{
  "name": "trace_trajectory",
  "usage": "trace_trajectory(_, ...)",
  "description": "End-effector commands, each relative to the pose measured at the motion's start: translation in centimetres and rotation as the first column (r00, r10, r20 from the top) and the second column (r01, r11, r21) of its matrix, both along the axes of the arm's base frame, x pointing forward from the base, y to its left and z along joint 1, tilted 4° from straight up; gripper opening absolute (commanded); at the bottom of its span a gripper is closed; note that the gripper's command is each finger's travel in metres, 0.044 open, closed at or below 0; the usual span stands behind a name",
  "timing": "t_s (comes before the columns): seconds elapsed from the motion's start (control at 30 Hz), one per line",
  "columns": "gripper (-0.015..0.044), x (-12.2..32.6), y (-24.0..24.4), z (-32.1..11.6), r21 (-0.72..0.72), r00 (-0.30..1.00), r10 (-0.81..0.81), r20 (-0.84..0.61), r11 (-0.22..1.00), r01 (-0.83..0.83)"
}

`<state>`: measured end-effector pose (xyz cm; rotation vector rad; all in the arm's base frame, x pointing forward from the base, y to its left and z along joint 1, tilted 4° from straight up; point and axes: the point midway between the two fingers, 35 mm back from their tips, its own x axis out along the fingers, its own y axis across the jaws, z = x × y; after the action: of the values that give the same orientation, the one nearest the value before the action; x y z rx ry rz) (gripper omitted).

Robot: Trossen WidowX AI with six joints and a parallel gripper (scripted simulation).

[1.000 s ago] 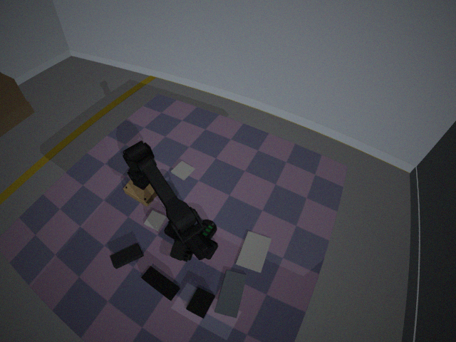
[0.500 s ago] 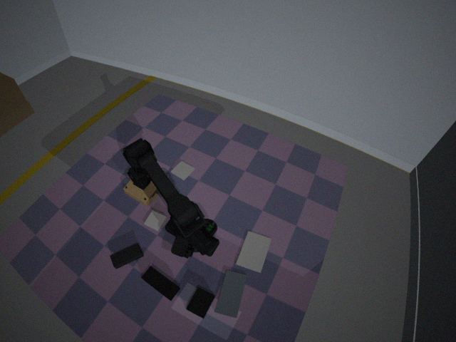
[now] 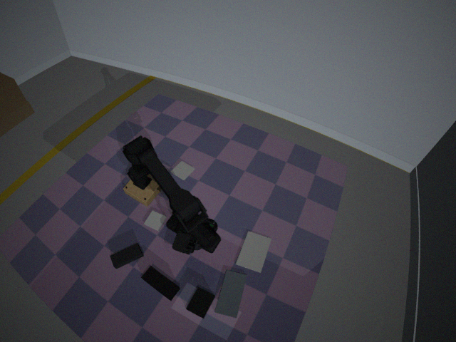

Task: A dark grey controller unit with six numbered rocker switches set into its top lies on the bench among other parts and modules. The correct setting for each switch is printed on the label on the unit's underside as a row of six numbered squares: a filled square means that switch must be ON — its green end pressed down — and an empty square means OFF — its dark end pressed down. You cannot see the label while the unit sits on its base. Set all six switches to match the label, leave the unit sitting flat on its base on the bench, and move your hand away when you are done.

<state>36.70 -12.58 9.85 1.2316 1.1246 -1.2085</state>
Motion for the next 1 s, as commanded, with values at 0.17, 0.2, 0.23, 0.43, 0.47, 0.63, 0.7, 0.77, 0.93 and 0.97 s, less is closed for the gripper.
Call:
trace_trajectory(0.17,0.0335,0.0,0.9,0.5,-0.015,1.0,0.0,-0.001,1.0,0.0)
trace_trajectory(0.2,0.0335,0.0,0.9,0.5,-0.017,1.0,0.0,-0.002,1.0,0.0)
trace_trajectory(0.23,0.0335,0.0,1.0,0.6,-0.019,1.0,0.0,-0.002,1.0,0.0)
trace_trajectory(0.43,0.0335,0.0,1.4,0.9,-0.031,1.0,-0.001,-0.002,1.0,0.001)
trace_trajectory(0.47,0.0335,0.0,1.5,0.9,-0.033,1.0,-0.001,-0.002,0.999,0.001)
trace_trajectory(0.63,0.0335,0.0,1.8,1.2,-0.043,1.0,-0.002,-0.002,0.999,0.001)
trace_trajectory(0.7,0.0335,0.0,2.0,1.3,-0.047,1.0,-0.002,-0.002,0.999,0.002)
trace_trajectory(0.77,0.0335,0.0,2.1,1.4,-0.051,1.0,-0.002,-0.002,0.999,0.002)
trace_trajectory(0.93,0.0335,0.0,2.5,1.6,-0.061,1.0,-0.003,-0.003,0.998,0.002)
trace_trajectory(0.97,0.0335,0.0,2.5,1.6,-0.063,1.0,-0.003,-0.003,0.998,0.003)
